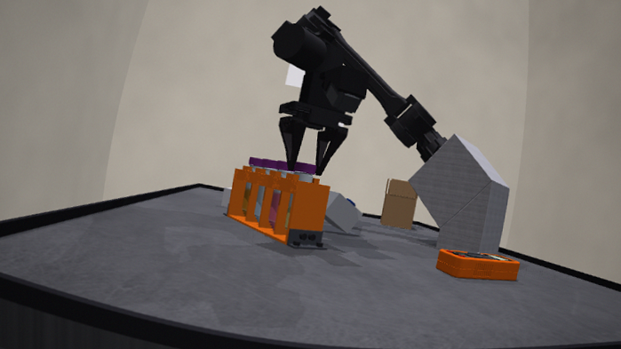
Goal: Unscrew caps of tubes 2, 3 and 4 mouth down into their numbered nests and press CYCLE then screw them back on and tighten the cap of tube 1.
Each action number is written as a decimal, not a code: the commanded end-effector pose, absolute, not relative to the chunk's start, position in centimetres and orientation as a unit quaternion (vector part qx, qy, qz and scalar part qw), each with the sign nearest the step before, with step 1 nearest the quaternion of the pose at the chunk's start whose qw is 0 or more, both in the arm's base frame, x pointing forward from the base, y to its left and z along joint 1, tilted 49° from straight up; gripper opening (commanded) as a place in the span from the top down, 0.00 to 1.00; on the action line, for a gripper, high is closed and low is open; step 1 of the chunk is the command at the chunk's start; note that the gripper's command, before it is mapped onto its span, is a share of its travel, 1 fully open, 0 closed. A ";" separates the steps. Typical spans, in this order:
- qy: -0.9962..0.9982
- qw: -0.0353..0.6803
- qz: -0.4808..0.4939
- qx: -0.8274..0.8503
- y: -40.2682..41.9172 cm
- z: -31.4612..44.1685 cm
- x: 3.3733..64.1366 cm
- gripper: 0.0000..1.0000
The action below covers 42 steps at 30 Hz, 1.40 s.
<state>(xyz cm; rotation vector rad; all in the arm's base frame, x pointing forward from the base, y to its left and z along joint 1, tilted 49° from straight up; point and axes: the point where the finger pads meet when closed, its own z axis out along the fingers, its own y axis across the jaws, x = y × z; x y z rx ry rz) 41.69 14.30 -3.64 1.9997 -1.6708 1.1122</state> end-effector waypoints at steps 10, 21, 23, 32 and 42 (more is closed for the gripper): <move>-0.396 0.224 0.344 0.822 15.7 -3.4 42.5 0.51; -0.400 0.228 0.343 0.819 15.3 -3.3 42.4 1.00; -0.400 0.228 0.343 0.819 15.3 -3.3 42.4 1.00; -0.426 0.210 0.353 0.806 15.8 -3.2 42.8 1.00; -0.578 0.139 0.387 0.705 15.6 -3.3 42.7 1.00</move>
